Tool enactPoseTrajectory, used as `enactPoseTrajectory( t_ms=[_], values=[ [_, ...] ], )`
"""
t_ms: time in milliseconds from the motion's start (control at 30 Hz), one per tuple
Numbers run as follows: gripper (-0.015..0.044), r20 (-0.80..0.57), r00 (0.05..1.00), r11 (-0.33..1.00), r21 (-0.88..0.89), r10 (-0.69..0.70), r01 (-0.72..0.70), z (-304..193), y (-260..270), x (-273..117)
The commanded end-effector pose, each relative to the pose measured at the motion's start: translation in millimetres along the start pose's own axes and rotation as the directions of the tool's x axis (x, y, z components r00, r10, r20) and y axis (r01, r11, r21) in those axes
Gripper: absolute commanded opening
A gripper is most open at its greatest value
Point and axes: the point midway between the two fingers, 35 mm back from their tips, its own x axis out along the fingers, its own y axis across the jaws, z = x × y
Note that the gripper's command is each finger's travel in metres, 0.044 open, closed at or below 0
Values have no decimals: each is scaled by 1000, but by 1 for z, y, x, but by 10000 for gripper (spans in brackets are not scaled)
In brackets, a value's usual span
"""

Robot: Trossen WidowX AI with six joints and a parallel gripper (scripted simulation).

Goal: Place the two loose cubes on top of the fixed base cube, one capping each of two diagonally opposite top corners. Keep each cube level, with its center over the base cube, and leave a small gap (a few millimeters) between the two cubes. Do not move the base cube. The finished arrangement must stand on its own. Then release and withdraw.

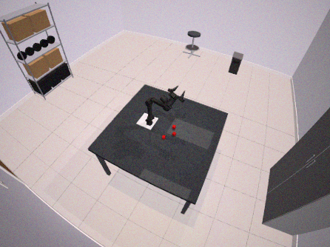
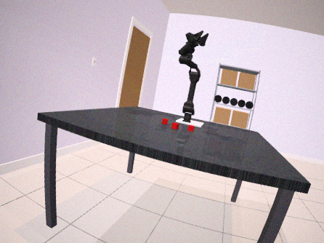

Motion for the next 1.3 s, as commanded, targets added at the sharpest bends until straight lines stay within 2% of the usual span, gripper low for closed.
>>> enactPoseTrajectory(
  t_ms=[0,133,367,533,633,800,967,1133,1267],
  values=[
    [374,2,1000,1000,-1,-8,8,0,-2,0],
    [269,29,985,985,-24,-170,171,1,-42,-9],
    [265,16,857,853,-91,-514,514,-13,-124,-50],
    [265,-51,687,684,-171,-725,709,-35,-171,-96],
    [265,-98,584,590,-222,-806,776,-48,-189,-122],
    [265,-193,395,438,-322,-898,839,-74,-210,-170],
    [265,-305,183,309,-441,-935,843,-103,-218,-221],
    [265,-423,-35,232,-563,-906,793,-133,-212,-273],
    [265,-515,-203,224,-649,-833,728,-157,-196,-314]
  ],
)
